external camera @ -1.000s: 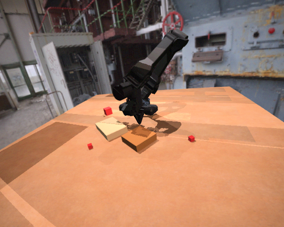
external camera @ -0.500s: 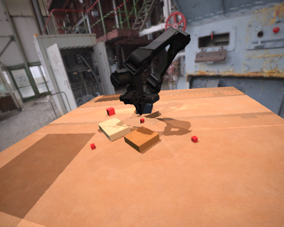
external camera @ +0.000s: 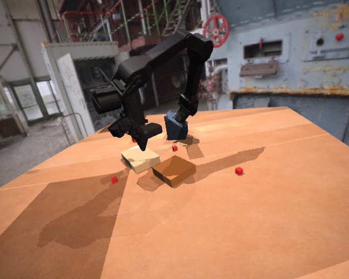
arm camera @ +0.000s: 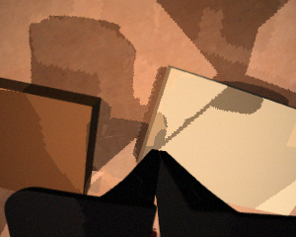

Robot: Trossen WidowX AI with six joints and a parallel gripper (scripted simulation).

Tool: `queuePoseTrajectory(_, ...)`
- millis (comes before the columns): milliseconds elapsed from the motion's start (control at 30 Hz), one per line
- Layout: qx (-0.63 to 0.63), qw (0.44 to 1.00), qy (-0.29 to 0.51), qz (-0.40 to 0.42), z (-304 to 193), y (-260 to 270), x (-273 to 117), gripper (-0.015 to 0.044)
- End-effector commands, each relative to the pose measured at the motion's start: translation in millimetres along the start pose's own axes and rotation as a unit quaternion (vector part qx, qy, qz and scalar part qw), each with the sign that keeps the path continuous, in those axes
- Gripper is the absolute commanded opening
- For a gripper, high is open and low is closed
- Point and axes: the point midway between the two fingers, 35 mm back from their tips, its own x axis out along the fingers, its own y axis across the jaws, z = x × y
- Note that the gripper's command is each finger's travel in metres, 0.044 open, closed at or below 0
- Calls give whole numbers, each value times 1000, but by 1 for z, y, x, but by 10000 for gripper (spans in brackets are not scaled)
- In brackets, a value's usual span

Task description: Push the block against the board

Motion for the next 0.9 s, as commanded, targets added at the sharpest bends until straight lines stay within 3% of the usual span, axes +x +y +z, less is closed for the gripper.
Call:
queuePoseTrajectory(0, 43, 999, -3, -3, 47, -17, 3, 0)
queuePoseTrajectory(100, 65, 998, -4, -3, 69, -28, 8, 0)
queuePoseTrajectory(367, 66, 998, -4, -3, 71, -28, 11, 0)
queuePoseTrajectory(533, 66, 998, -3, -2, 72, -28, 63, 0)
queuePoseTrajectory(867, 66, 998, -3, -2, 69, -27, 63, 0)
